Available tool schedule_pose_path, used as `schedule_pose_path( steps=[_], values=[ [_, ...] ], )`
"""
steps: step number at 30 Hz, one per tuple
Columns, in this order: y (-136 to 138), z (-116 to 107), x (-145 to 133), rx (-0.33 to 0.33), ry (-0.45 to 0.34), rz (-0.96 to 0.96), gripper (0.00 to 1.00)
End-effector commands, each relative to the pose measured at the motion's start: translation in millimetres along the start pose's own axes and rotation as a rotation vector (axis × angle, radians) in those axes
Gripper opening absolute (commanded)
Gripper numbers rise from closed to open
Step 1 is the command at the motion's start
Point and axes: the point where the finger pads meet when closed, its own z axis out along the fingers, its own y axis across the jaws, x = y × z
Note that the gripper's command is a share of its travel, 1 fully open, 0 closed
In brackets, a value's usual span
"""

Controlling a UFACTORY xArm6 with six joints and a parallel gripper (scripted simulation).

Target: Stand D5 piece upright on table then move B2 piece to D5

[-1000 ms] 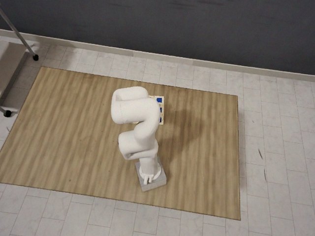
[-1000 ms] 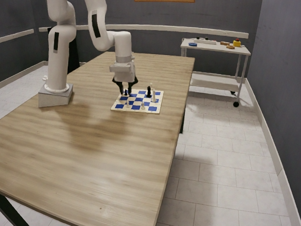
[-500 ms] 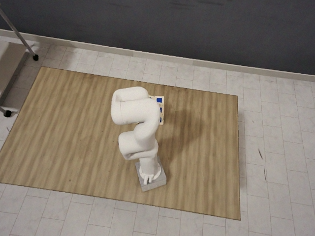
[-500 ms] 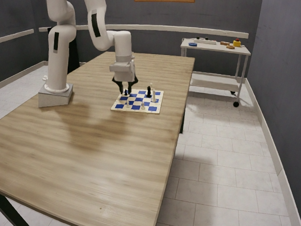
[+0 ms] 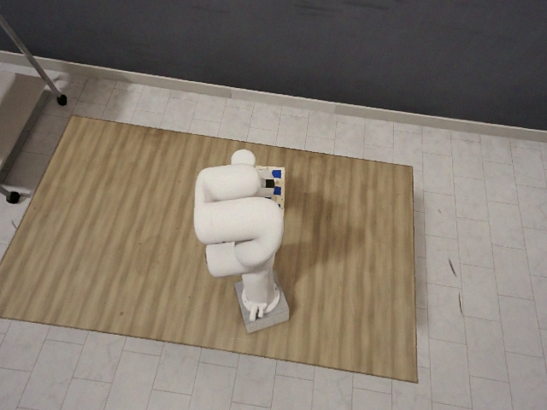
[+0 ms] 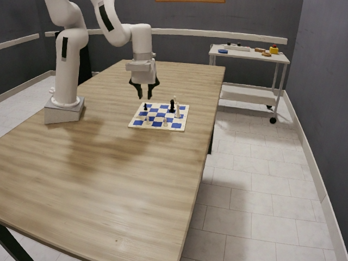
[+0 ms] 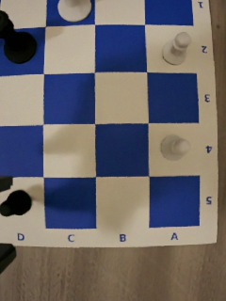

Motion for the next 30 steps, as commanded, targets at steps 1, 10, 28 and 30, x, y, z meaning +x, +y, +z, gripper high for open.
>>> schedule_pose_path(
  steps=[1, 10, 28, 30],
  values=[
    [0.3, -27.0, -0.3, 0.0, 0.0, 0.0, 0.35],
    [0.3, -42.1, -0.3, 0.0, 0.0, 0.0, 0.35],
    [0.3, -42.3, -0.3, 0.0, 0.0, 0.0, 1.0],
    [0.3, -42.3, -0.3, 0.0, 0.0, 0.0, 1.0]
  ],
)
